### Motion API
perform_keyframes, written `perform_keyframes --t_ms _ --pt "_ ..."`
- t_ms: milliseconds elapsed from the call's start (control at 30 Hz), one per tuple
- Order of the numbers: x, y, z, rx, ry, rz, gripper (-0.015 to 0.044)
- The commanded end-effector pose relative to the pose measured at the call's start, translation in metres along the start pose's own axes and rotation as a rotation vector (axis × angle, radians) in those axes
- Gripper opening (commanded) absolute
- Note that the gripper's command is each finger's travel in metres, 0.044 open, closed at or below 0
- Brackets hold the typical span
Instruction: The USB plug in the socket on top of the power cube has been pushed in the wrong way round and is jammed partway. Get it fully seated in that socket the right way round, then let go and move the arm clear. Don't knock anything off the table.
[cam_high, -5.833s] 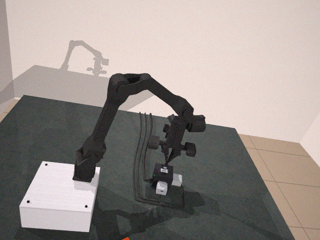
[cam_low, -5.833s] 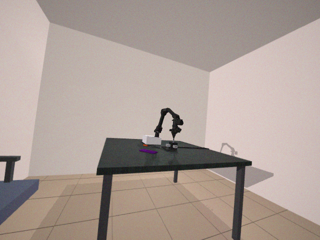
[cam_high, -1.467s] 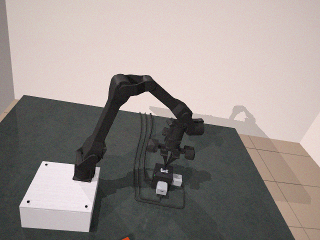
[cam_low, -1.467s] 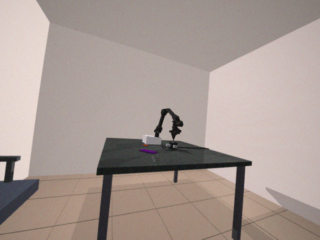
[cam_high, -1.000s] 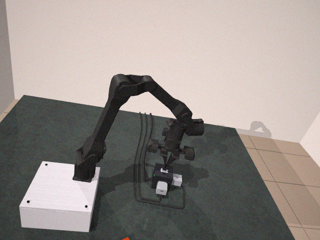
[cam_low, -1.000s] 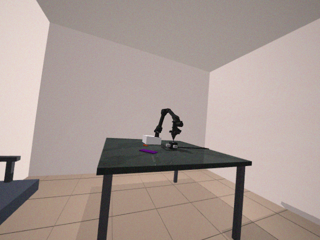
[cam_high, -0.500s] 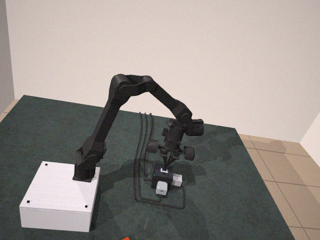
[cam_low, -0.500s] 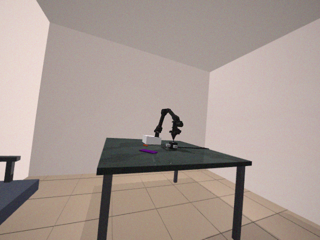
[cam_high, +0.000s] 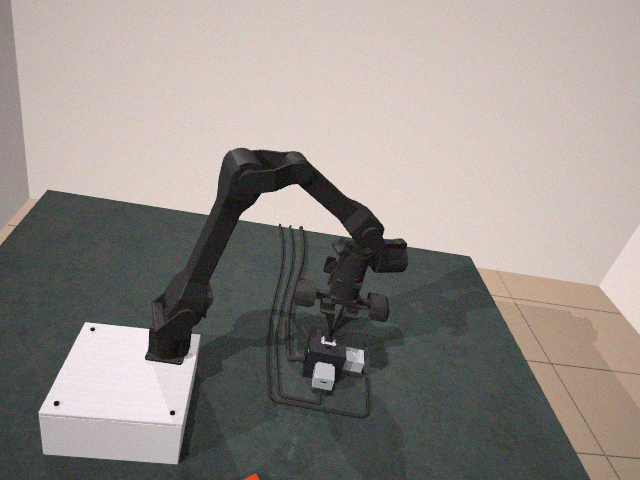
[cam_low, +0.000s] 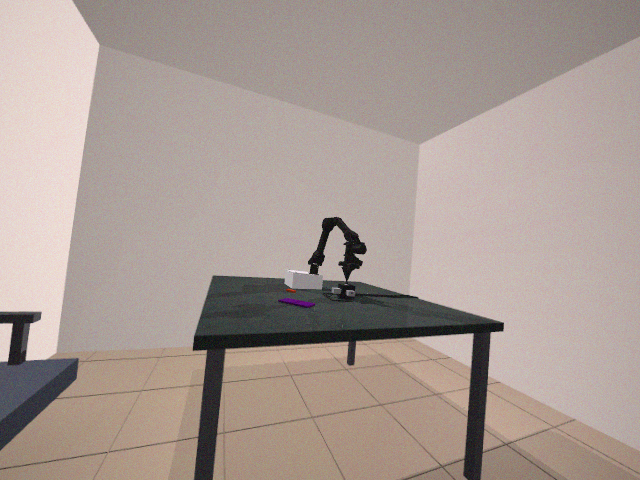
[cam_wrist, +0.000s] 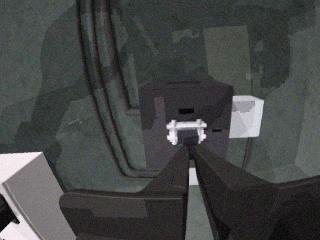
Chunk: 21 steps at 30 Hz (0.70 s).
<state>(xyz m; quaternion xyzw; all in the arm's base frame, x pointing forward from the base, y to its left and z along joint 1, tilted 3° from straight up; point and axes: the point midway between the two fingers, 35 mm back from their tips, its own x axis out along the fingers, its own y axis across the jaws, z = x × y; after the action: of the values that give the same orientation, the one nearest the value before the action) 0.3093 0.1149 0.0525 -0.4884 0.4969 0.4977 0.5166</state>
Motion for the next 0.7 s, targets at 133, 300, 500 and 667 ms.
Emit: perform_keyframes --t_ms 133,300,500,667 --pt "0.0017 -0.0003 -0.0004 0.005 0.003 -0.002 0.0" --pt "0.0023 -0.0003 -0.0004 0.005 0.003 -0.002 0.0" --pt "0.003 -0.0003 -0.0003 0.005 0.003 -0.002 0.0" --pt "0.0036 -0.0003 -0.0003 0.005 0.003 -0.002 0.0"
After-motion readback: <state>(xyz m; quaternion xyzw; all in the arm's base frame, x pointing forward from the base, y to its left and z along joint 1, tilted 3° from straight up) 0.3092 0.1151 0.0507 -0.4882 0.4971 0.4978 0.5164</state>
